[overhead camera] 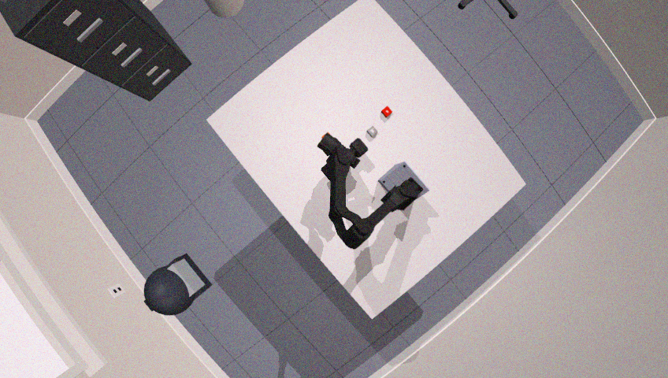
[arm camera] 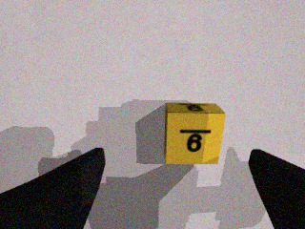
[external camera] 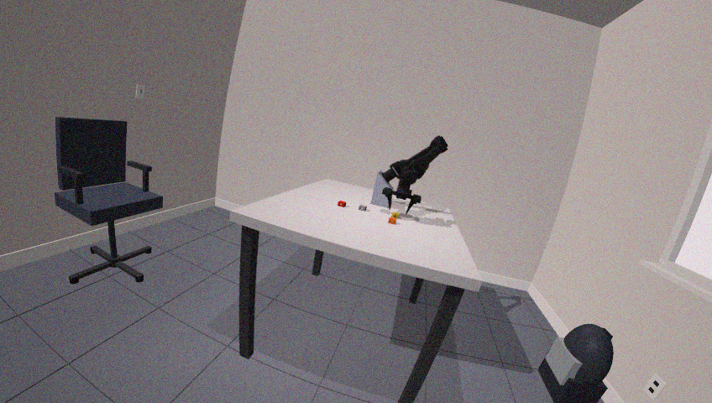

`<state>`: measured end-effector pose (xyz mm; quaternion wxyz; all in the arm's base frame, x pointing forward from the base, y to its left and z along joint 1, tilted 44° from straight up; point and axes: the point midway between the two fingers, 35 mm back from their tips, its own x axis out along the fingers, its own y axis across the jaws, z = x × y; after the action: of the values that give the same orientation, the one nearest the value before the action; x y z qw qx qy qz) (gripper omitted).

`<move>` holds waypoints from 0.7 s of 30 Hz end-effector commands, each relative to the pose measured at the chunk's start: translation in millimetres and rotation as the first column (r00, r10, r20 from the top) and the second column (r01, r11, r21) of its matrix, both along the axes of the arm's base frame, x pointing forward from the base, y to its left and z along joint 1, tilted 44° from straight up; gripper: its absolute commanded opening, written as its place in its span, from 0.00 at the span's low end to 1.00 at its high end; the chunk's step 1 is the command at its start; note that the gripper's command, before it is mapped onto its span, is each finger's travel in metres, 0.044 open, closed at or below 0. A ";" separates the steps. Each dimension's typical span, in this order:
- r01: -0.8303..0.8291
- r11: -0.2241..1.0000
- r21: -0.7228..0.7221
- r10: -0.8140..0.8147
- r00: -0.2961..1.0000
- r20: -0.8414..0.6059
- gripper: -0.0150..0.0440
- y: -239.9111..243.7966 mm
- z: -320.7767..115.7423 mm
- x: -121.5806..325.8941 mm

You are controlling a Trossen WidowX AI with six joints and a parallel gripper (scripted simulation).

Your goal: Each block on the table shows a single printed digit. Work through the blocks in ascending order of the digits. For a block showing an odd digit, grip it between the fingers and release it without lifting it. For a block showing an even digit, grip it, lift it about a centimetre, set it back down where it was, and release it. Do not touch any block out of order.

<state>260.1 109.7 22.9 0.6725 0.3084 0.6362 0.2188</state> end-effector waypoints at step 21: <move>0.002 1.000 0.002 -0.002 1.000 -0.008 0.46 12.1 -14.2 0.0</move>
<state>259.7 122.4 9.6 0.6691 0.3111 0.6380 0.2204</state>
